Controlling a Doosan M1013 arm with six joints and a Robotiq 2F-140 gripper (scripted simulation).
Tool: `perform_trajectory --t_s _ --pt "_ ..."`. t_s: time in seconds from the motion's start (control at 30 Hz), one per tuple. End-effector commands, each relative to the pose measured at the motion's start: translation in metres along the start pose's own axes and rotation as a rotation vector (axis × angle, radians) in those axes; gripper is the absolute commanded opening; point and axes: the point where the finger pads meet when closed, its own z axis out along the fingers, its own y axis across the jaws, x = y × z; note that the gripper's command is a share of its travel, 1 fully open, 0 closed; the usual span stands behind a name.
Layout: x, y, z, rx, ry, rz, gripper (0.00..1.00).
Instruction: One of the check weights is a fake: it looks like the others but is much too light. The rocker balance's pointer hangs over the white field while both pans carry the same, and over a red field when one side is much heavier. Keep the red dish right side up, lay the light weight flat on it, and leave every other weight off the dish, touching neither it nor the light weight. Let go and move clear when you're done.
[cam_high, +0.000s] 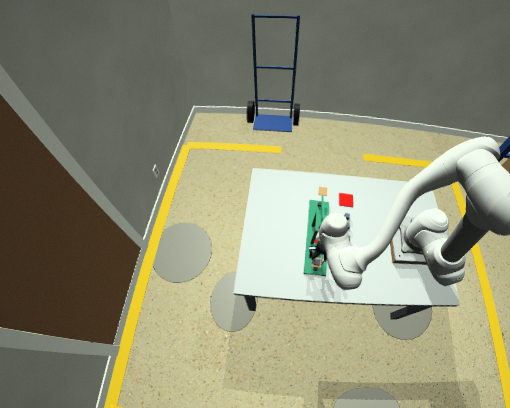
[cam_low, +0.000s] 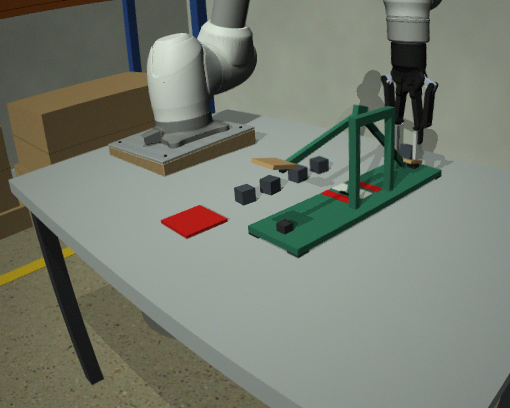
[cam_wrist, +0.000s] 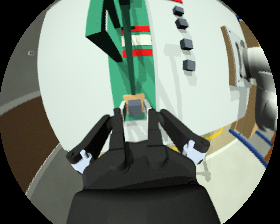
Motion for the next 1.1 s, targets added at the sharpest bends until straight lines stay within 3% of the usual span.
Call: perform_trajectory --t_s 0.0,0.27,0.83,1.07 --pt "0.0 0.0 0.0 0.0 0.0 0.0 0.35" --pt "0.0 0.0 -0.007 0.0 0.0 0.0 0.35" --pt "0.0 0.0 -0.078 0.0 0.0 0.0 0.35" --pt "0.0 0.0 -0.09 0.0 0.0 0.0 0.35"
